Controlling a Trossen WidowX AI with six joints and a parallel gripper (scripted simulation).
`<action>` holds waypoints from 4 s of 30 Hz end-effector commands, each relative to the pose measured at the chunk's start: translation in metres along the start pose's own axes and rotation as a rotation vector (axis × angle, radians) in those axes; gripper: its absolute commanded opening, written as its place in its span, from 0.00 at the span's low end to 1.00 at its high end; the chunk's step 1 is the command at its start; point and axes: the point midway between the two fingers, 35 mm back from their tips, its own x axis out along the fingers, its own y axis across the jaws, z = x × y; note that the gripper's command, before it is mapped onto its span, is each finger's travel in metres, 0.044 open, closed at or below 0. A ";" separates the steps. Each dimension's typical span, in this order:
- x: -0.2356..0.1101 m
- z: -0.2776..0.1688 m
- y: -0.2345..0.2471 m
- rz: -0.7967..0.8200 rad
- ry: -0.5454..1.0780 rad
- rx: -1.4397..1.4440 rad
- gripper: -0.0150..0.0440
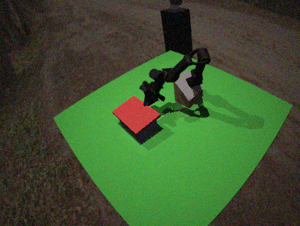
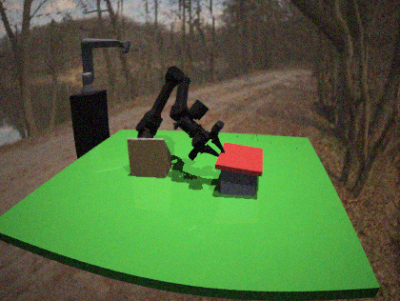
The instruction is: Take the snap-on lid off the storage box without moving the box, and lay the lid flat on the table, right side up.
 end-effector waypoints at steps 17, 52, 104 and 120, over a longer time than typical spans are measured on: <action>0.002 0.000 0.001 -0.001 -0.001 0.003 0.25; 0.004 0.000 0.003 -0.001 -0.001 0.003 0.25; -0.015 0.000 0.035 0.001 -0.005 0.003 0.25; -0.025 0.000 0.054 0.001 -0.005 0.002 0.25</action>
